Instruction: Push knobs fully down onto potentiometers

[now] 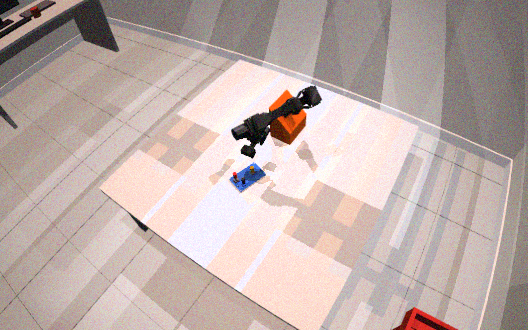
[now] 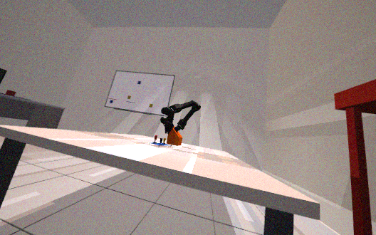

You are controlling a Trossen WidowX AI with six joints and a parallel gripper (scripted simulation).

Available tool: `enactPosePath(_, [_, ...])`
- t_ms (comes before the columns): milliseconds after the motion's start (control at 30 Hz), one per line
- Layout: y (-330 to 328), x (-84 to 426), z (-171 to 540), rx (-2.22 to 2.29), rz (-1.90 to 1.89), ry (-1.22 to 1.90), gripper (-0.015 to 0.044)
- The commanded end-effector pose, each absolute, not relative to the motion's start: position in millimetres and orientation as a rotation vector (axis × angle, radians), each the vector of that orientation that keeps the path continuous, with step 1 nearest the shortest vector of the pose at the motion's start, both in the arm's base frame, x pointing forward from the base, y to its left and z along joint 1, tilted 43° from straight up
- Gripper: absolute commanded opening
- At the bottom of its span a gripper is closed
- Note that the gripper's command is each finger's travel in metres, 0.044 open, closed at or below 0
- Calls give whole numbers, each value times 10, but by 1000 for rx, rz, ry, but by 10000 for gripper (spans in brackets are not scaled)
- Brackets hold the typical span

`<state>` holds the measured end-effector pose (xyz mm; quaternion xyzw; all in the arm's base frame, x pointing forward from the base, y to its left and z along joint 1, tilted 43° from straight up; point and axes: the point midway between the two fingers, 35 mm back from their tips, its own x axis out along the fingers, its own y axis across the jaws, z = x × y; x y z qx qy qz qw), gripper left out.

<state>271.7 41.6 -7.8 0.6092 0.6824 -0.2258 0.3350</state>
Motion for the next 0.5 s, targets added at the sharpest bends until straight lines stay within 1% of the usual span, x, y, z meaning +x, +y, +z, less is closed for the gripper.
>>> enactPosePath(0, [407, 2307, -109, 1583, -589, 1790, 440])
enactPosePath(467, [407, 2287, -110, 1584, -589, 1790, 440])
